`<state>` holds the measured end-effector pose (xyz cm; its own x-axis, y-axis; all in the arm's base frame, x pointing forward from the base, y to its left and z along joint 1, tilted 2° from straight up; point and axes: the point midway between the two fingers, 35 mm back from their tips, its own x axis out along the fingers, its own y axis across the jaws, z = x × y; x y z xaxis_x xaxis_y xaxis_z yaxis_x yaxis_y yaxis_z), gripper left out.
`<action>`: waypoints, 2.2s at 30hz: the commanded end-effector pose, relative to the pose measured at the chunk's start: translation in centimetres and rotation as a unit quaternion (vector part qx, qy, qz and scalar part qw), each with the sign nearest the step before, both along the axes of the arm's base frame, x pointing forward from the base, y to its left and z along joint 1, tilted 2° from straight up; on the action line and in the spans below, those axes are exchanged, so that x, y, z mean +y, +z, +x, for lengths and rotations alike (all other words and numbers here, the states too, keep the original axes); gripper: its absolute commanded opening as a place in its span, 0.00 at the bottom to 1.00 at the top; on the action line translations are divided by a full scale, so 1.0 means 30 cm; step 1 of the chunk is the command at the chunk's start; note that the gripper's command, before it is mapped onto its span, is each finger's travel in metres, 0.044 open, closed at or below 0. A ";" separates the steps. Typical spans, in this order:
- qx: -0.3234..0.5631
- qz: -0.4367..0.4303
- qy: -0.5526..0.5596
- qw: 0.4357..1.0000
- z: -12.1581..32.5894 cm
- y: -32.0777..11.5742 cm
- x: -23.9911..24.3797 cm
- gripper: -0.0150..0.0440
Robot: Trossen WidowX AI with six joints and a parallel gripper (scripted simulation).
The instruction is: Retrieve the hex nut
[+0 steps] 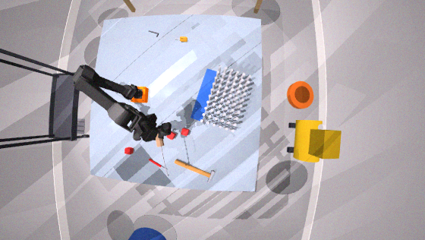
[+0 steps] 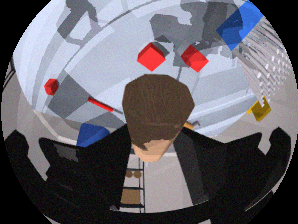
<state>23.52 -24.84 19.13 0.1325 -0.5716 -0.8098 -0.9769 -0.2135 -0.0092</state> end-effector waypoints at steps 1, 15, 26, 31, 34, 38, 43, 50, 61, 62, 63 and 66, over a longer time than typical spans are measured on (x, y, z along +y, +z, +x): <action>-0.002 -0.003 0.022 1.000 0.028 0.006 0.052 0.25; 0.001 -0.001 0.138 0.990 0.141 0.001 0.286 0.25; 0.004 0.000 0.227 0.974 0.187 -0.005 0.476 0.25; 0.005 0.000 0.267 0.964 0.195 -0.008 0.562 0.25; 0.006 0.001 0.291 0.957 0.197 -0.010 0.613 0.25; 0.007 0.001 0.322 0.947 0.195 -0.012 0.681 0.25; 0.008 0.001 0.361 0.933 0.186 -0.016 0.763 0.25; 0.010 0.001 0.414 0.910 0.163 -0.021 0.873 0.25; 0.013 0.000 0.495 0.869 0.102 -0.031 1.034 0.25; 0.013 0.000 0.502 0.865 0.096 -0.032 1.047 0.25; 0.013 0.000 0.508 0.861 0.090 -0.033 1.059 0.25; 0.013 -0.001 0.513 0.858 0.086 -0.036 1.068 0.25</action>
<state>26.33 7.08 18.04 0.5411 -0.1679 -0.8240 -0.2783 -0.9604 0.0130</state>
